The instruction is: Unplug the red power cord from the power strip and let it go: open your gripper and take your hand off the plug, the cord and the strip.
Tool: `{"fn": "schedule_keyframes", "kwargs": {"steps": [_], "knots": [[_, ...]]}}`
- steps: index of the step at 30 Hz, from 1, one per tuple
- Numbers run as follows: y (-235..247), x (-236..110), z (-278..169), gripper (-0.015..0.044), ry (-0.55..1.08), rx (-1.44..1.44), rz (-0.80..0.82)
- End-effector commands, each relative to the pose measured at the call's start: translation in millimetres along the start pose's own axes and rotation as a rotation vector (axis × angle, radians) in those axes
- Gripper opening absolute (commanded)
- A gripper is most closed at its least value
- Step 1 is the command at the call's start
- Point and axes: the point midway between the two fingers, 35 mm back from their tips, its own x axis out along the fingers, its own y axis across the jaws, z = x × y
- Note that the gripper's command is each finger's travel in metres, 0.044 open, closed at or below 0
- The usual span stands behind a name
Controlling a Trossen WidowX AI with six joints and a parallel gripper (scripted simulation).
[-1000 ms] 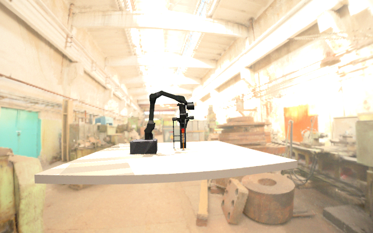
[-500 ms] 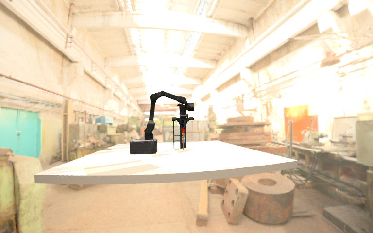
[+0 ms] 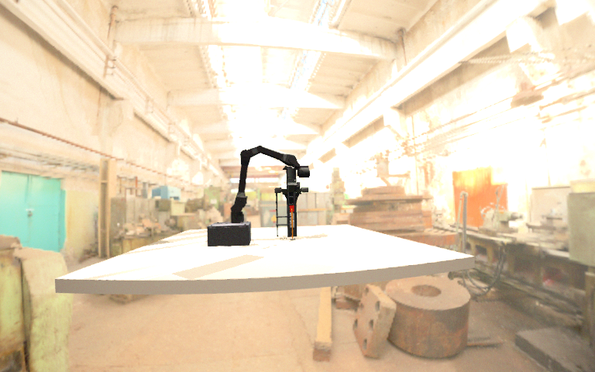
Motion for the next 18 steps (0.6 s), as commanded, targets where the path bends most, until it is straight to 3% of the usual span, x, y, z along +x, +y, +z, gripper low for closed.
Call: {"fn": "schedule_keyframes", "kwargs": {"steps": [1,18], "knots": [[0,-1,-9,0.0160,0.004,0.004,0.000],[-1,10,-16,0.0160,0.005,0.004,0.000]]}}
